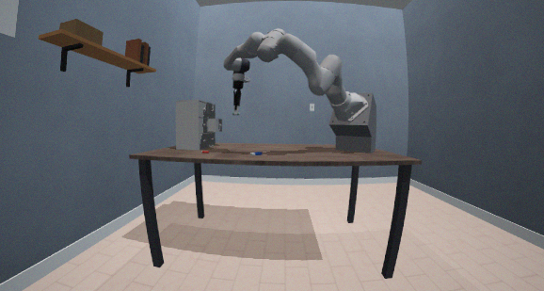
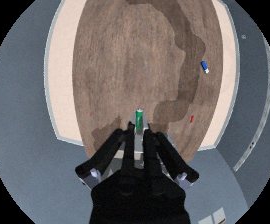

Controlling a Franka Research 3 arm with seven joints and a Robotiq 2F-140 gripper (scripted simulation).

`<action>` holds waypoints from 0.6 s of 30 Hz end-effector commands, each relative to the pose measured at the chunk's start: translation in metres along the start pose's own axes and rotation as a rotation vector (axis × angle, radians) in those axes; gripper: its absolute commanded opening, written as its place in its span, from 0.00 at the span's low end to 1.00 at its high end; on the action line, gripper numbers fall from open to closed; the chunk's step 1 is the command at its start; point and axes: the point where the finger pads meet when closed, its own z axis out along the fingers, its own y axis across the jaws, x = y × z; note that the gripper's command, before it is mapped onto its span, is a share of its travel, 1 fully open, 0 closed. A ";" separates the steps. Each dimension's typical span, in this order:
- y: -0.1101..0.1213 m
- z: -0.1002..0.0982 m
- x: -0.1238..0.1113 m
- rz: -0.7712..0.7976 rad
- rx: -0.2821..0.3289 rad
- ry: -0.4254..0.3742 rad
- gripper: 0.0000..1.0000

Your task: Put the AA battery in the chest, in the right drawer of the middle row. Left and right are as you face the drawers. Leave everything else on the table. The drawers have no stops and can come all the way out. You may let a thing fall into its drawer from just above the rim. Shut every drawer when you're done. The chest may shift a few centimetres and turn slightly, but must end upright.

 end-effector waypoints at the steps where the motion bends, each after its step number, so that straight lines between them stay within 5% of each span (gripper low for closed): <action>1: -0.002 -0.001 -0.003 -0.023 0.008 -0.049 0.15; 9: -0.002 0.000 -0.001 -0.024 0.007 -0.140 0.15; 18: -0.002 0.002 0.003 -0.024 0.004 -0.345 0.15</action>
